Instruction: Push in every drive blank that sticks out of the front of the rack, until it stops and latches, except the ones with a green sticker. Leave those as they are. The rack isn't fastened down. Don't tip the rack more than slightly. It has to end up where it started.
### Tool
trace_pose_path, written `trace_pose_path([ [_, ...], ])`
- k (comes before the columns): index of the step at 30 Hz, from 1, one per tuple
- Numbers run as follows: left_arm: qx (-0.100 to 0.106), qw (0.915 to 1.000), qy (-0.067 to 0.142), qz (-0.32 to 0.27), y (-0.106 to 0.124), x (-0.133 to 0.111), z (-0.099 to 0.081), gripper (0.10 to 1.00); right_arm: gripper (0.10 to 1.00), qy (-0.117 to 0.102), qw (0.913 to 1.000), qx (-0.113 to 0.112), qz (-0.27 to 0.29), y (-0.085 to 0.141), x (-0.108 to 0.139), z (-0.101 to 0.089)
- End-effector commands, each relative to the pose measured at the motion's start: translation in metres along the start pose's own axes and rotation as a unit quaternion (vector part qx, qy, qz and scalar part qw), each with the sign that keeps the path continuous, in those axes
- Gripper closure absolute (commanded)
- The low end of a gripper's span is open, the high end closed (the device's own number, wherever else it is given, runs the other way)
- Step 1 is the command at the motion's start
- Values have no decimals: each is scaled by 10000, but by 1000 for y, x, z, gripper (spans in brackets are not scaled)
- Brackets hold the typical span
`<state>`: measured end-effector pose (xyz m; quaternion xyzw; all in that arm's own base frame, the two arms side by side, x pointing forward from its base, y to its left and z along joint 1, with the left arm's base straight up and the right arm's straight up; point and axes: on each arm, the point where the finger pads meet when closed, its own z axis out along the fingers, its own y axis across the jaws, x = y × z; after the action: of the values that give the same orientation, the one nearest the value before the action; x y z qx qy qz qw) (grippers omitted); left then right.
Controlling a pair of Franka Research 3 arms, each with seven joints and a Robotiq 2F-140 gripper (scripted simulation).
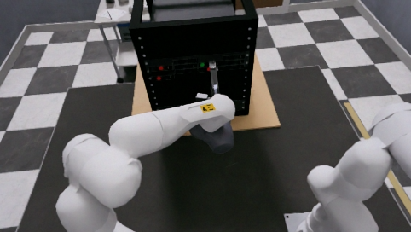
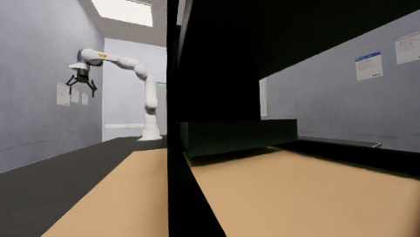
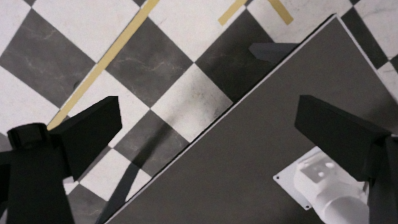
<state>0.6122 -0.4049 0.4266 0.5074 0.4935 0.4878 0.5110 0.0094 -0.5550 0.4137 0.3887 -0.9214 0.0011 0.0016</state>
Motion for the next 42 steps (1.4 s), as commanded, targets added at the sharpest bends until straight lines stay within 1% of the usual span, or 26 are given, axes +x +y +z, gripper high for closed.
trace_pose_path([
  [1,-10,10000,11,47,0,1,1,98,98,-19,10000,-4,-17,1,0,1],
  [32,-10,10000,11,47,0,1,1,98,98,-19,10000,-4,-17,1,0,1],
  [35,-10,10000,11,47,5,7,2,98,98,-19,10000,-4,-17,1,0,1],
  [40,-10,10000,11,47,24,27,3,98,98,-19,10000,-4,-17,1,0,1],
  [42,-10,10000,11,47,28,32,3,98,98,-19,10000,-4,-17,1,0,1],
])
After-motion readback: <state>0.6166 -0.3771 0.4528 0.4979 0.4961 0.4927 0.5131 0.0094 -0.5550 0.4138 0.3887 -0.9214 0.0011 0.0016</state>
